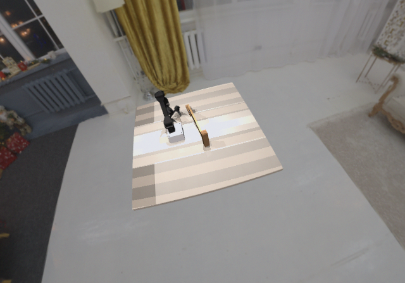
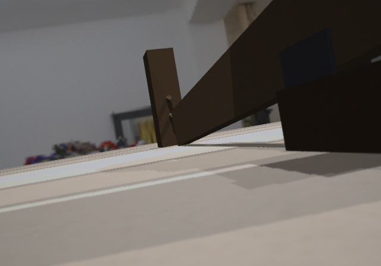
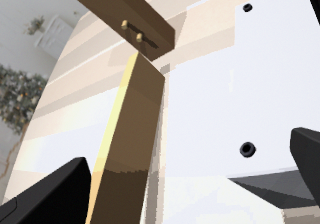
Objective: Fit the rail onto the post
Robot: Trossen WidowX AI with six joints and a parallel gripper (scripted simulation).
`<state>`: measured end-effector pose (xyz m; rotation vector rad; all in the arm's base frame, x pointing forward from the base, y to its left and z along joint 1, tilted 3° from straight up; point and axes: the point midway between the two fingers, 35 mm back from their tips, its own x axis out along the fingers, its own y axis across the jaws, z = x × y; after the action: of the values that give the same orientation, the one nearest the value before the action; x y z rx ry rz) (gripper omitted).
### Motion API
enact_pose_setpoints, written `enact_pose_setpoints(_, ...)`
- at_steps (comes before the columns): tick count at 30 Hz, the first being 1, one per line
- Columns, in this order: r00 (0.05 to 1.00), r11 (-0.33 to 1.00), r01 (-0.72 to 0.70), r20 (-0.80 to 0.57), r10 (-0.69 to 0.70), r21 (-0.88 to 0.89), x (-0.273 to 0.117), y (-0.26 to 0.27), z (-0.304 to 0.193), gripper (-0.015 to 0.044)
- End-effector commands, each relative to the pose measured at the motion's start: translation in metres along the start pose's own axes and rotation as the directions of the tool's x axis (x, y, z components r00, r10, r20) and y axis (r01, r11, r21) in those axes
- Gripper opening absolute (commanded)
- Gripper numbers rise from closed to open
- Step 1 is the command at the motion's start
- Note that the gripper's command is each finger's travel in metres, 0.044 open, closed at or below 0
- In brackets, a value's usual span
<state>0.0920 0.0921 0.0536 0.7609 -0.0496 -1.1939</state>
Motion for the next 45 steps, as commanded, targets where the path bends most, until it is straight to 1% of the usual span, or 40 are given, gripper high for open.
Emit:
enact_pose_setpoints(1,1.0,1.0,0.004,-0.007,-0.004,0.01,-0.001,0.0,-0.002,0.0426)
enact_pose_setpoints(2,0.999,0.999,0.015,-0.03,-0.014,0.04,-0.004,0.0,-0.007,0.044)
enact_pose_setpoints(3,0.997,0.995,0.037,-0.066,-0.031,0.089,-0.009,0.0,-0.016,0.044)
enact_pose_setpoints(5,0.989,0.972,0.131,-0.089,-0.116,0.194,-0.007,0.002,-0.024,0.044)
enact_pose_setpoints(7,0.973,0.928,0.229,-0.095,-0.21,0.294,-0.001,0.005,-0.028,0.044)
enact_pose_setpoints(10,0.933,0.825,0.356,-0.116,-0.341,0.439,0.007,0.011,-0.034,0.044)
enact_pose_setpoints(12,0.896,0.726,0.422,-0.129,-0.424,0.543,0.014,0.015,-0.037,0.044)
enact_pose_setpoints(15,0.828,0.541,0.485,-0.163,-0.537,0.687,0.026,0.021,-0.04,0.044)
enact_pose_setpoints(19,0.722,0.253,0.494,-0.23,-0.652,0.832,0.042,0.031,-0.043,0.044)
enact_pose_setpoints(23,0.614,-0.065,0.426,-0.341,-0.712,0.902,0.062,0.05,-0.048,0.044)
enact_pose_setpoints(28,0.507,-0.441,0.24,-0.499,-0.703,0.865,0.096,0.08,-0.046,0.044)
enact_pose_setpoints(32,0.452,-0.635,0.05,-0.585,-0.674,0.771,0.127,0.092,-0.039,0.044)
enact_pose_setpoints(36,0.414,-0.767,-0.175,-0.661,-0.626,0.617,0.163,0.1,-0.027,0.044)
enact_pose_setpoints(40,0.406,-0.821,-0.379,-0.721,-0.562,0.426,0.2,0.103,-0.01,0.044)
enact_pose_setpoints(42,0.408,-0.824,-0.411,-0.729,-0.55,0.391,0.207,0.104,-0.006,0.044)
enact_pose_setpoints(45,0.408,-0.824,-0.411,-0.729,-0.55,0.391,0.207,0.104,-0.006,0.044)
